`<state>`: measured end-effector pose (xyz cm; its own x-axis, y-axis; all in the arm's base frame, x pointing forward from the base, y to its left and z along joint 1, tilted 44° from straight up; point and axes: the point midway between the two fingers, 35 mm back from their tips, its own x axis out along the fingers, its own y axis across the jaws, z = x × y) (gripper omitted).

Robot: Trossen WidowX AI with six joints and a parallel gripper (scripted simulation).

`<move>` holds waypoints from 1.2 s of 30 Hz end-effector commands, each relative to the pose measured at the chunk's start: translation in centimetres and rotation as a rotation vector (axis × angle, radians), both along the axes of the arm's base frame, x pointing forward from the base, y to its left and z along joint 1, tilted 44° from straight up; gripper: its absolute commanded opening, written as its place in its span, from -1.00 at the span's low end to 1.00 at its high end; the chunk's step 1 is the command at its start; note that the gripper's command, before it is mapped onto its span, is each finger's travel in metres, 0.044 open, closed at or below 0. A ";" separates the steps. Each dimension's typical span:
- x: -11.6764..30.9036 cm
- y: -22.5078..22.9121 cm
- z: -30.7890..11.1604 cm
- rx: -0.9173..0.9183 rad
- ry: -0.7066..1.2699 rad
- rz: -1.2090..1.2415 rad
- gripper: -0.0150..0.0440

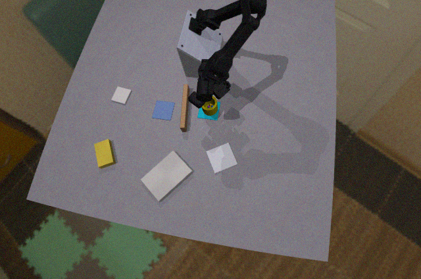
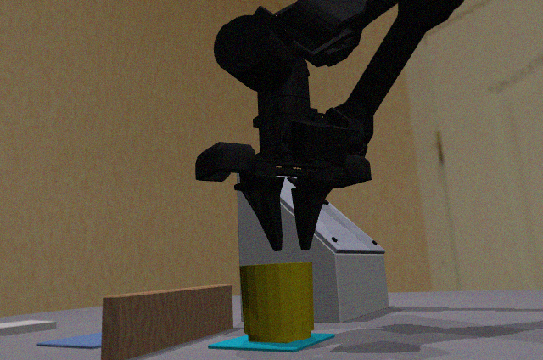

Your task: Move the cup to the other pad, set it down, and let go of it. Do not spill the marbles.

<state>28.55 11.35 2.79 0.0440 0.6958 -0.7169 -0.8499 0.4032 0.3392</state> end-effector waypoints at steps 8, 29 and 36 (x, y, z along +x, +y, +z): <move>0.0 -0.3 0.2 0.000 0.000 0.000 0.45; -0.2 -5.0 4.4 0.001 -0.003 0.002 1.00; -0.1 -4.8 4.1 -0.001 -0.002 -0.003 1.00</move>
